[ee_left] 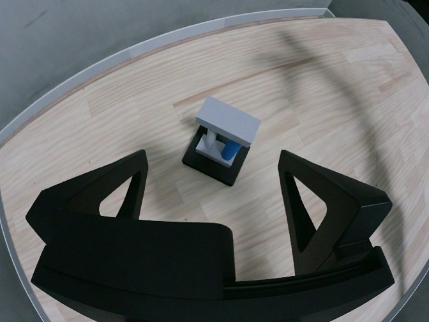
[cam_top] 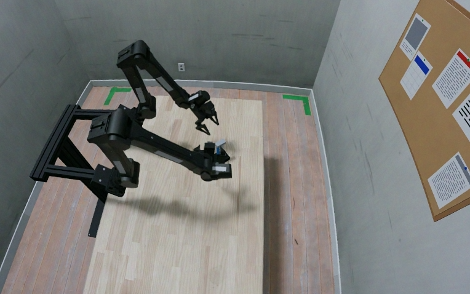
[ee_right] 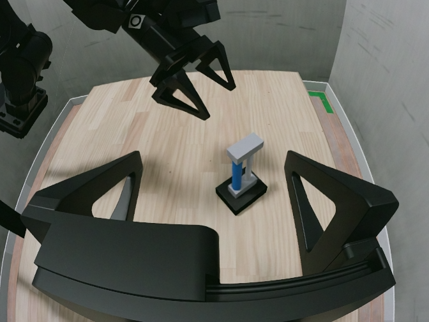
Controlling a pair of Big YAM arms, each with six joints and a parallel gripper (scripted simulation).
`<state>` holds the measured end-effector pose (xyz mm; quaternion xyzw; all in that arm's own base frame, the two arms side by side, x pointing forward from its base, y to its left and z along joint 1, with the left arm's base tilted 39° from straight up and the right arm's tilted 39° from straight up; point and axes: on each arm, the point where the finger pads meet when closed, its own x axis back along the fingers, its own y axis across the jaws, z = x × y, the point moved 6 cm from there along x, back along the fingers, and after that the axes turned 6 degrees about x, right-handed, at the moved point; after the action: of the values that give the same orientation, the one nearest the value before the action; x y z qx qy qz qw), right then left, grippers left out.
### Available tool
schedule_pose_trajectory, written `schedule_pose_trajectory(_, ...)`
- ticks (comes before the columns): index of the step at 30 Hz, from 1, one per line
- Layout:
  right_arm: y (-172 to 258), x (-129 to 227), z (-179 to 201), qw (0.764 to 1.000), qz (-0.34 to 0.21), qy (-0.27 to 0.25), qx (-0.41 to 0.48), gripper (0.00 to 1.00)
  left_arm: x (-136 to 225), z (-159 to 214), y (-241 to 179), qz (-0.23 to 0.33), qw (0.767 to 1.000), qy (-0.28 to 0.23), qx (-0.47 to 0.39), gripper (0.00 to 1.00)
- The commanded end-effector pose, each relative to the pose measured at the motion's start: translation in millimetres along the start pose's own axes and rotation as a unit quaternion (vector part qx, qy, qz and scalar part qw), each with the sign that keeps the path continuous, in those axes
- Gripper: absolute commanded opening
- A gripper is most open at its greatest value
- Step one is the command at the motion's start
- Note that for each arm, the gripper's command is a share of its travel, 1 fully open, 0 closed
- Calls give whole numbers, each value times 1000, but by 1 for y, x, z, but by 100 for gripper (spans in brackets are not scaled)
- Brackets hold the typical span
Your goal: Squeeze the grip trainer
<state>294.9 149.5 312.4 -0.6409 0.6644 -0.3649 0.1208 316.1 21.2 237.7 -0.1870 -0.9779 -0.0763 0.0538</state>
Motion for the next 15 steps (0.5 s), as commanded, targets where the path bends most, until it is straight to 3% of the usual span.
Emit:
schedule_pose_trajectory(1,-16,2,-7,1000,5,-3,19,100,-2,-31,-13,-18,1000,6,25,92)
schedule_pose_trajectory(15,-16,2,-7,1000,5,-3,19,100,-2,-59,-35,-80,993,35,76,92)
